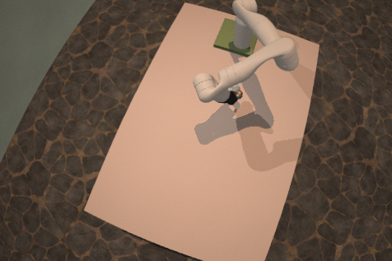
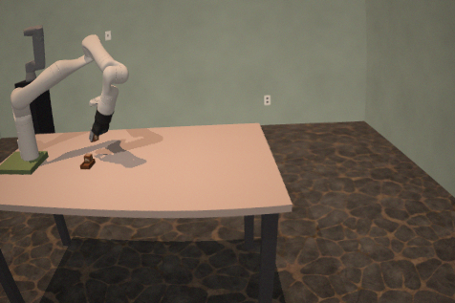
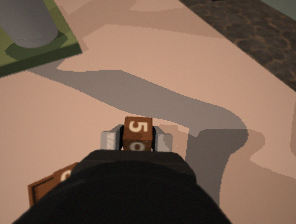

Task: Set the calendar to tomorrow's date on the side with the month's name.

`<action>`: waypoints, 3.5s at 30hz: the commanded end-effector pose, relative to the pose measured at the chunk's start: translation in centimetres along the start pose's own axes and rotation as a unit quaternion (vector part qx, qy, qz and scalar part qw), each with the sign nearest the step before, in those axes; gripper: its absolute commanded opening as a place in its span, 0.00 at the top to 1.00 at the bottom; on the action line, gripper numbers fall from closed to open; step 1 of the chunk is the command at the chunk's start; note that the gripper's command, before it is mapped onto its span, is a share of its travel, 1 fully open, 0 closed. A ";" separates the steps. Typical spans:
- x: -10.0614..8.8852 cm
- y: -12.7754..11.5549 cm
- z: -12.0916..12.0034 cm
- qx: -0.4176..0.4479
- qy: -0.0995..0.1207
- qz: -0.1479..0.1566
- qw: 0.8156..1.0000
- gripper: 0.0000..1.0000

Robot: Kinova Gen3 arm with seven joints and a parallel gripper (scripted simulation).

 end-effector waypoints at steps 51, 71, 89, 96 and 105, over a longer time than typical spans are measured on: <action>0.8 -1.2 -0.2 0.001 -0.003 0.127 0.992 0.40; 3.4 -2.7 -0.2 0.001 -0.003 0.127 0.992 0.40; 5.2 -3.8 -0.2 0.001 -0.003 0.127 0.992 0.40; 5.4 -3.9 -0.2 0.001 -0.003 0.127 0.992 0.40; 5.5 -3.9 -0.2 0.001 -0.003 0.127 0.992 0.40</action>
Point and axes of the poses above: the point where the finger pads meet when closed, its own x axis out along the fingers, its own z axis across the jaws, y = z × x, the point moved 1 cm from there along -x, back along the fingers, and after that the axes turned 1 degree about -x, right-handed, at the moved point
